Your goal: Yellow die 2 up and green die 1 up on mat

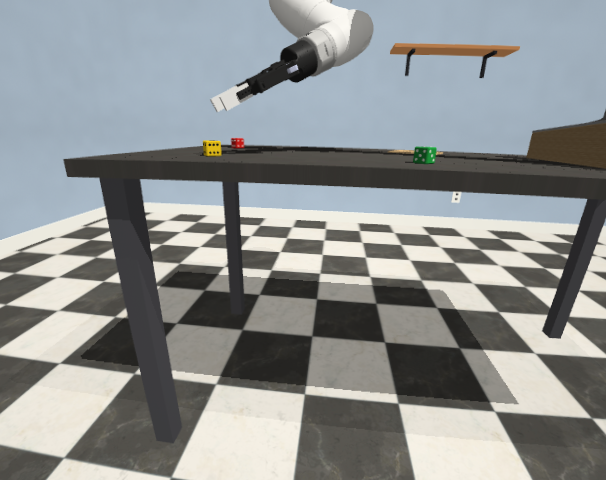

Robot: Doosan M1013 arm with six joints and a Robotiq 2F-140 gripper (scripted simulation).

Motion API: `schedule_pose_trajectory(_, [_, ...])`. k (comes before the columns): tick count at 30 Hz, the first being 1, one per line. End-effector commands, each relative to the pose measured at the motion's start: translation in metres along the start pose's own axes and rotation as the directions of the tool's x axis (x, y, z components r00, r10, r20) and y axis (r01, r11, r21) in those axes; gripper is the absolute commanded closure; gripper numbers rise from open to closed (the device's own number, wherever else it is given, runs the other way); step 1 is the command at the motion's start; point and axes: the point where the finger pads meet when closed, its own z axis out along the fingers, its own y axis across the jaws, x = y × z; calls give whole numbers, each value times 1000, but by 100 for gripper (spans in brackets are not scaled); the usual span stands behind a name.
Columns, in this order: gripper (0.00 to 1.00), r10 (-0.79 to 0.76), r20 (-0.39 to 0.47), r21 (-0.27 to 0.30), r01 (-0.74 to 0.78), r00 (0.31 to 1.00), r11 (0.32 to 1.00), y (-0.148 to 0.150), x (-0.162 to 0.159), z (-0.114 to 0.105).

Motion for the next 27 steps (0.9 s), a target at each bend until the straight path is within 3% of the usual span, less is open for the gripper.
schedule_pose_trajectory(1, [65, -2, 4, -23, 2, 1000, 1000, 5, -7, 5])
schedule_pose_trajectory(4, [65, -7, 7, -101, 8, 1000, 995, 23, -27, 20])
schedule_pose_trajectory(8, [65, -24, -40, -276, 12, 999, 961, 67, -58, 47])
schedule_pose_trajectory(13, [65, -57, -143, -397, -5, 988, 918, 98, -66, 62])
schedule_pose_trajectory(16, [65, -63, -161, -409, -9, 985, 912, 101, -66, 63])
schedule_pose_trajectory(18, [65, -97, -263, -456, -35, 960, 889, 113, -63, 68])
schedule_pose_trajectory(20, [65, -104, -285, -462, -41, 953, 886, 115, -62, 68])
schedule_pose_trajectory(21, [65, -122, -342, -470, -57, 932, 881, 117, -58, 69])
schedule_pose_trajectory(27, [65, -162, -500, -450, -95, 851, 888, 111, -48, 68])
